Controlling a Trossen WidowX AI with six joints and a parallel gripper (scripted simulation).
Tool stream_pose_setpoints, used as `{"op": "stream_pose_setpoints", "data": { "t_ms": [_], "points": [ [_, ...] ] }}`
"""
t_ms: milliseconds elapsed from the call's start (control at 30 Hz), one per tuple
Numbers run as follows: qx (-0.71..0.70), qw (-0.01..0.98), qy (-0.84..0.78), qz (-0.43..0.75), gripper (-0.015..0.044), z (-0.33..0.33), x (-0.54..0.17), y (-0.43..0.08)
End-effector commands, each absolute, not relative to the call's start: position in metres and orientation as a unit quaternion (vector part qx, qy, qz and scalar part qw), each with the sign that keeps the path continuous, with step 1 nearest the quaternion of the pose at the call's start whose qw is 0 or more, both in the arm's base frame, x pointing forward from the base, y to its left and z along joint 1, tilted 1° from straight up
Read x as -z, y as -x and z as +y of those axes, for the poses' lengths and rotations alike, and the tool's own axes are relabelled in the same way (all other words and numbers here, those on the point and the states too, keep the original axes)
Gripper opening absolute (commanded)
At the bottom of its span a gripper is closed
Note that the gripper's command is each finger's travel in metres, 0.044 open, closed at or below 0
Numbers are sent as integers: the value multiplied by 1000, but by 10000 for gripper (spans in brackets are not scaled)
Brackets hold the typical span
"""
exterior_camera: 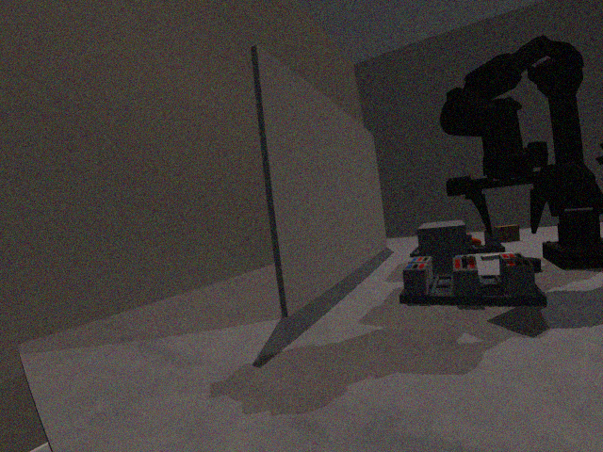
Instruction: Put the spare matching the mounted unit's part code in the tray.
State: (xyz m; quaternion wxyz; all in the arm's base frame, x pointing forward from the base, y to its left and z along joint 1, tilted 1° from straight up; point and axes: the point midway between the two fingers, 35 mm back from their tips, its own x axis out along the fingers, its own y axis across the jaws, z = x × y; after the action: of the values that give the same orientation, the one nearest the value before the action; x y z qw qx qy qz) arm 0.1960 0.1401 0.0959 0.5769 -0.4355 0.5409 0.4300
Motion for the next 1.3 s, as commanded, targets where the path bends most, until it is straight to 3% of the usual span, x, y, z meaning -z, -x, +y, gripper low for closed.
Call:
{"op": "stream_pose_setpoints", "data": {
  "t_ms": [0, 1267],
  "points": [
    [-427, 574, 436, 546, 300, 139, -87, -196],
    [-427, 574, 436, 547, 300, 137, -26, -198]
  ]
}}
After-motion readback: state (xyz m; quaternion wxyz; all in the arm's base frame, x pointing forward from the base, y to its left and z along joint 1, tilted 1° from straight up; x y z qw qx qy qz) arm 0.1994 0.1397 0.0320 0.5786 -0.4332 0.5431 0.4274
